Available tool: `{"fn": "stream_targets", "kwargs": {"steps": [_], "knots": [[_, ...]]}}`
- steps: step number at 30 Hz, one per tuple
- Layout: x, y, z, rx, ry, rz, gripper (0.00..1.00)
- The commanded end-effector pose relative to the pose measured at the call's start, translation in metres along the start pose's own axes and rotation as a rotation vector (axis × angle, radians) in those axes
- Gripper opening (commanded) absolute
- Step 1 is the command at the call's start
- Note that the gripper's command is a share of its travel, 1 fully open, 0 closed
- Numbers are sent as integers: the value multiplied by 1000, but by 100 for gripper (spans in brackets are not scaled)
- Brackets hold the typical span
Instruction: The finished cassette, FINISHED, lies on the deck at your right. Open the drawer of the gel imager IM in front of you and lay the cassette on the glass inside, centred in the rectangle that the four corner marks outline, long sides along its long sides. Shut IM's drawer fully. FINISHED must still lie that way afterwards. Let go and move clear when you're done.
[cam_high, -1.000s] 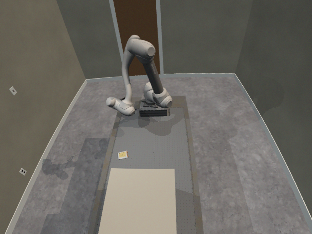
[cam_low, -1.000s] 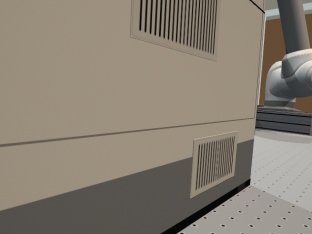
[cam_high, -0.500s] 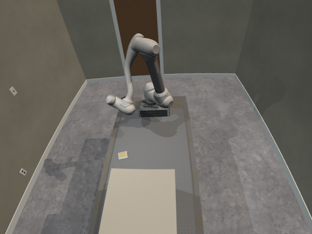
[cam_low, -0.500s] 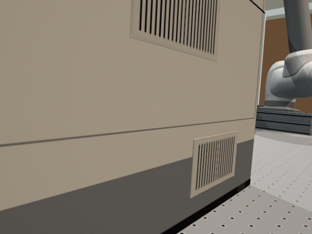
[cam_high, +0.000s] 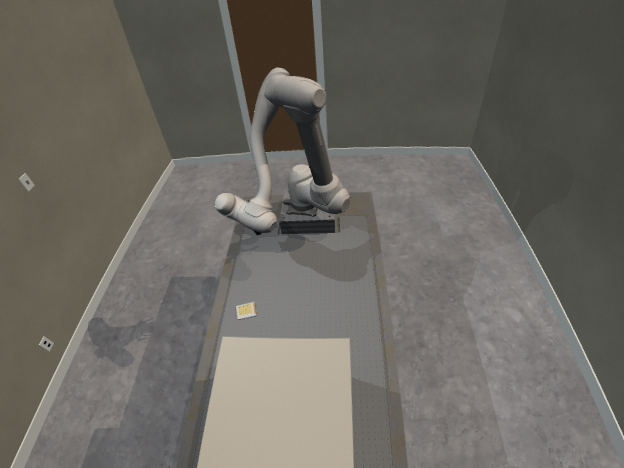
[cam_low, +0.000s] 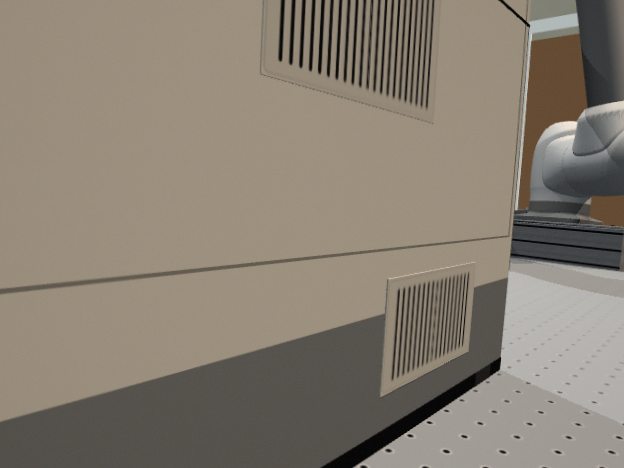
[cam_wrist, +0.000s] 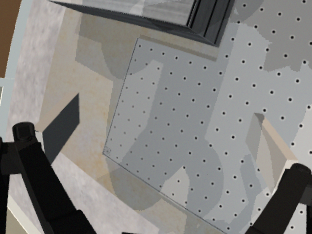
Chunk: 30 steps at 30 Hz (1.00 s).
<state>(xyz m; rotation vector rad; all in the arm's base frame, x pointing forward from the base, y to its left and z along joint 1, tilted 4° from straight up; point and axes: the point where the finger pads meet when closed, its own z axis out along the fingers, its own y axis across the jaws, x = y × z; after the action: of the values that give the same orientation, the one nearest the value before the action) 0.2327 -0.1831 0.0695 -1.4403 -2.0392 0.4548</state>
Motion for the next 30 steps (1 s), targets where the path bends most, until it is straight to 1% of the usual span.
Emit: {"fn": "stream_targets", "kwargs": {"steps": [1,4,6,14,16,21,23,25,28,30], "knots": [[0,14,-7,-14,-23,70,100],[0,28,-14,-34,-42,140,100],[0,28,-14,-34,-42,140,100],[4,63,-33,-102,-87,340,100],[6,71,-38,-104,-89,348,100],[11,92,-49,-156,-107,477,100],[11,92,-49,-156,-107,477,100],[13,100,-54,-182,-112,538,100],[17,112,-61,-187,-114,551,100],[20,121,-65,-214,-116,612,100]]}}
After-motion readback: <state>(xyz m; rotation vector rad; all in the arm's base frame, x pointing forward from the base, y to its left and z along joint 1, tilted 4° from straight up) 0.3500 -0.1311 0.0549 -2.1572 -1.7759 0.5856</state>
